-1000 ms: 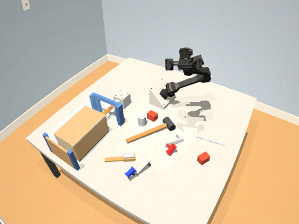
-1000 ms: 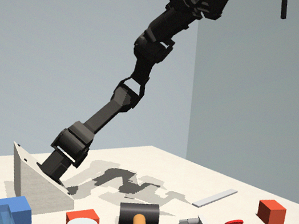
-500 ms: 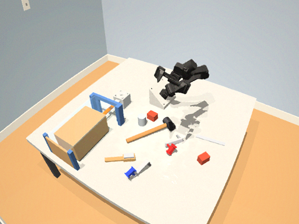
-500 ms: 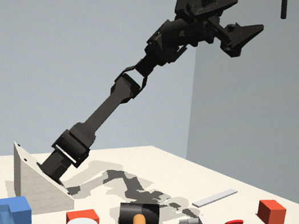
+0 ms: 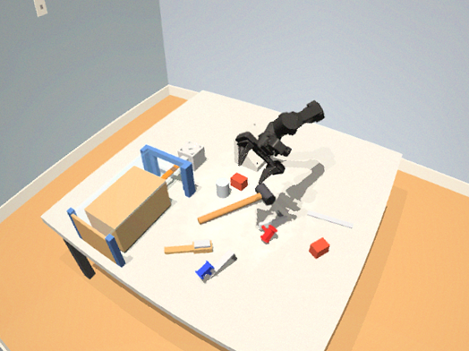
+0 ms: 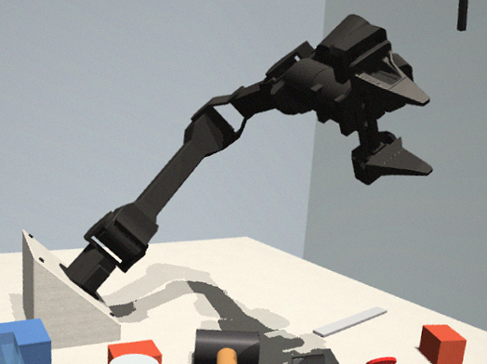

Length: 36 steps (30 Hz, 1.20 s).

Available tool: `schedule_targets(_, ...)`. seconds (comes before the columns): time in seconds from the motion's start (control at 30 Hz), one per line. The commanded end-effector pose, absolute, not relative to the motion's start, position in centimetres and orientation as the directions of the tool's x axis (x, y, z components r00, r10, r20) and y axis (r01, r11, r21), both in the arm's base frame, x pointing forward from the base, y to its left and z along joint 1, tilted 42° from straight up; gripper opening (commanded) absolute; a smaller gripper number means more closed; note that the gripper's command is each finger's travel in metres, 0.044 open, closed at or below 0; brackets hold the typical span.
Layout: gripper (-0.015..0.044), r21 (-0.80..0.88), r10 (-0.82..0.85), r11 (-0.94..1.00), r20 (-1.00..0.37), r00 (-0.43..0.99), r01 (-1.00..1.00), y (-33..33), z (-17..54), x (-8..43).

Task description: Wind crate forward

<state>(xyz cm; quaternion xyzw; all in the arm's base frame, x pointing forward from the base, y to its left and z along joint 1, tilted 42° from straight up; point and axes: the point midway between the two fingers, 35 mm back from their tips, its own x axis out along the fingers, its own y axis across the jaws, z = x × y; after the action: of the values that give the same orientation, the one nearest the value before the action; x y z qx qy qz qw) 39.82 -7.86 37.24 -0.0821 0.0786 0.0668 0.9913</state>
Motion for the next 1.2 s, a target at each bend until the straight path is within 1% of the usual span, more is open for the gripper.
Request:
schedule_targets(0.0, 0.044, -0.436, 0.314, 0.764, -0.395, 0.863, -0.477, -2.4, 31.8, 41.5)
schedule_targets(0.27, 0.044, -0.561, 0.451, 0.421, -0.552, 0.702, -0.712, 2.4, 27.7, 41.0)
schedule_targets(0.47, 0.044, -0.595, 0.54, 0.096, -0.642, 0.544, -0.798, 5.9, 25.1, 39.7)
schedule_targets(0.67, 0.044, -0.598, 0.609, -0.228, -0.703, 0.367, -0.769, 9.2, 23.1, 37.8)
schedule_targets(0.87, 0.044, -0.596, 0.654, -0.498, -0.736, 0.178, -0.63, 12.2, 21.6, 35.5)
schedule_targets(0.93, 0.044, -0.597, 0.661, -0.552, -0.739, 0.131, -0.582, 13.0, 21.3, 34.8)
schedule_targets(1.17, 0.044, -0.597, 0.661, -0.556, -0.739, 0.128, -0.579, 13.0, 21.3, 34.8)
